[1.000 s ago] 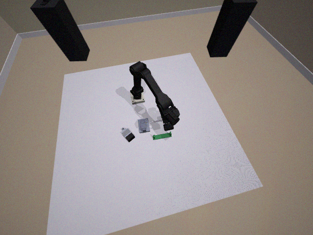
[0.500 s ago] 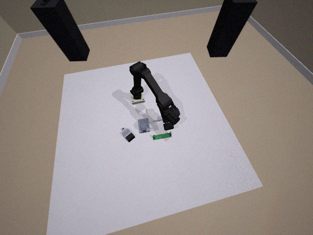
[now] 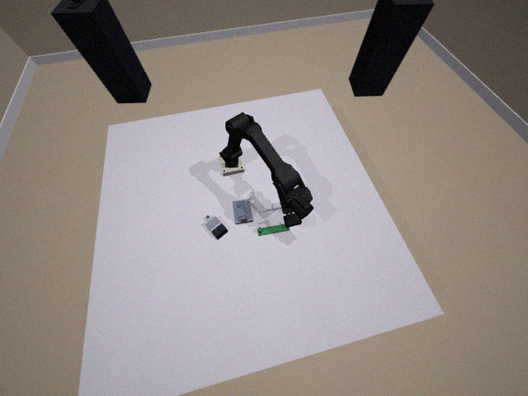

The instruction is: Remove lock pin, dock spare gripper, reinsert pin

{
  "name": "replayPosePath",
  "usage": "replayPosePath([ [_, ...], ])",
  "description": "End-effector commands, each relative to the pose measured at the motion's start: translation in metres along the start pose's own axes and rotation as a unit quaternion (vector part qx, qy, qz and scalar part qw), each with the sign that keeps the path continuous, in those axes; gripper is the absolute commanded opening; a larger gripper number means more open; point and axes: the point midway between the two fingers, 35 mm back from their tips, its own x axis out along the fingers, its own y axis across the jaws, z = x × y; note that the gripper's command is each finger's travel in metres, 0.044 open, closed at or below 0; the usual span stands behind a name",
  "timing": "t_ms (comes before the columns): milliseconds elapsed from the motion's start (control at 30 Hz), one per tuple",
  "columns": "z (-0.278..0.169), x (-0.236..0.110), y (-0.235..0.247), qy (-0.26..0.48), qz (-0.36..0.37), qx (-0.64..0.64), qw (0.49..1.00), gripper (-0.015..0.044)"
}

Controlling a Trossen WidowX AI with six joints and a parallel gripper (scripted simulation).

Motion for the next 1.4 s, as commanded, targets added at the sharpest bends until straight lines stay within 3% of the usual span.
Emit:
replayPosePath([
  [0, 0.005, 0.001, -0.009, 0.001, 0.001, 0.002, 1.000, 0.0000],
  [600, 0.030, 0.002, -0.048, 0.000, -0.001, 0.001, 1.000, 0.0000],
  [1367, 0.024, 0.032, -0.050, -0.003, -0.004, 0.000, 1.000, 0.0000],
])
